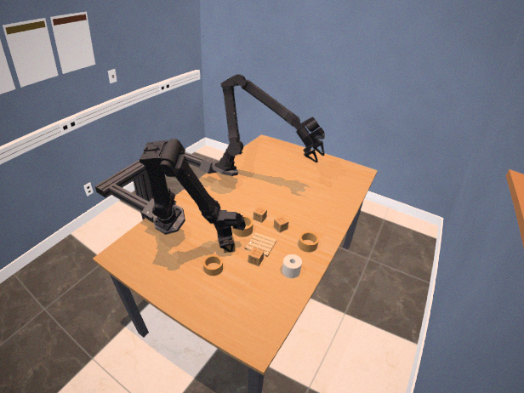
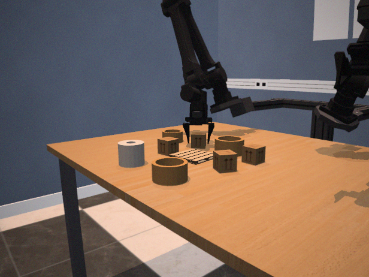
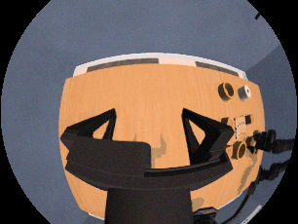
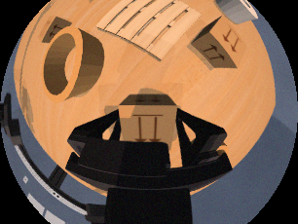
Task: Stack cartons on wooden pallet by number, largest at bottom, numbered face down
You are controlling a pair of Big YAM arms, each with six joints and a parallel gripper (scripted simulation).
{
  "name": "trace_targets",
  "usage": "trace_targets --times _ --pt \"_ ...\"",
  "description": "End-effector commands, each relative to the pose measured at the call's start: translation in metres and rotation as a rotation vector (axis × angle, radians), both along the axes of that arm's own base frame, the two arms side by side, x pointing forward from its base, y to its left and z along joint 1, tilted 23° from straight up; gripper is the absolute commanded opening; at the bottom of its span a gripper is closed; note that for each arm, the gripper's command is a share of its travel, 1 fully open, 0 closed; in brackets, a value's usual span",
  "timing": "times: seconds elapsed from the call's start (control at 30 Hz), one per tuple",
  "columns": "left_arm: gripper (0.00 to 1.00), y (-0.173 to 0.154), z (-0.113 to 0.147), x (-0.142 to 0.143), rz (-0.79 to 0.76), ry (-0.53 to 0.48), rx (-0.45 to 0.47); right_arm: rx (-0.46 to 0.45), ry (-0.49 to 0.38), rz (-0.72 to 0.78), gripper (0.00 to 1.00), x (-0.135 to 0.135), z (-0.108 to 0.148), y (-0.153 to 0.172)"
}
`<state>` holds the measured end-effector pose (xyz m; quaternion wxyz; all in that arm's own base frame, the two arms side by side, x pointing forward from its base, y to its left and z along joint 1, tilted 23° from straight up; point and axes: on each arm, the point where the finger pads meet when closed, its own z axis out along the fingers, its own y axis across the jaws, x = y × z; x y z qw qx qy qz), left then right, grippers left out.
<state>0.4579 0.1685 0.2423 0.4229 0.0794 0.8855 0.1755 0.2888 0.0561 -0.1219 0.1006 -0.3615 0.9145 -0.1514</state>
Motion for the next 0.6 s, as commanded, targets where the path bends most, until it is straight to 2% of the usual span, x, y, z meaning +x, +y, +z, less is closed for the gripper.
trace_targets --times 0.0,0.13,0.17,0.3,0.33,0.4,0.43,0.5,0.53,0.57 --pt "1.0 0.0027 0.0069 0.0009 0.011 -0.015 -0.002 0.009 -0.021 0.014 0.79 0.013 -0.001 0.0058" --pt "1.0 0.0027 0.0069 0.0009 0.011 -0.015 -0.002 0.01 -0.021 0.011 0.79 0.013 -0.001 0.0058" --pt "1.0 0.0027 0.0069 0.0009 0.011 -0.015 -0.002 0.01 -0.021 0.011 0.7 0.013 -0.001 0.0058" --pt "1.0 0.0027 0.0069 0.0009 0.011 -0.015 -0.002 0.01 -0.021 0.011 0.7 0.013 -0.001 0.0058" --pt "1.0 0.0027 0.0069 0.0009 0.011 -0.015 -0.002 0.006 -0.012 0.004 0.66 0.0052 0.0003 0.0028" --pt "1.0 0.0027 0.0069 0.0009 0.011 -0.015 -0.002 0.006 -0.012 0.004 0.66 0.0052 0.0003 0.0028" --pt "1.0 0.0027 0.0069 0.0009 0.011 -0.015 -0.002 0.006 -0.012 0.004 0.62 0.0052 0.0003 0.0028" --pt "1.0 0.0027 0.0069 0.0009 0.011 -0.015 -0.002 0.009 -0.02 0.011 0.62 0.0068 0.0009 0.0029" --pt "1.0 0.0027 0.0069 0.0009 0.011 -0.015 -0.002 0.009 -0.02 0.01 0.58 0.0068 0.0009 0.0029" --pt "1.0 0.0027 0.0069 0.0009 0.011 -0.015 -0.002 0.009 -0.02 0.01 0.58 0.0068 0.0009 0.0028"
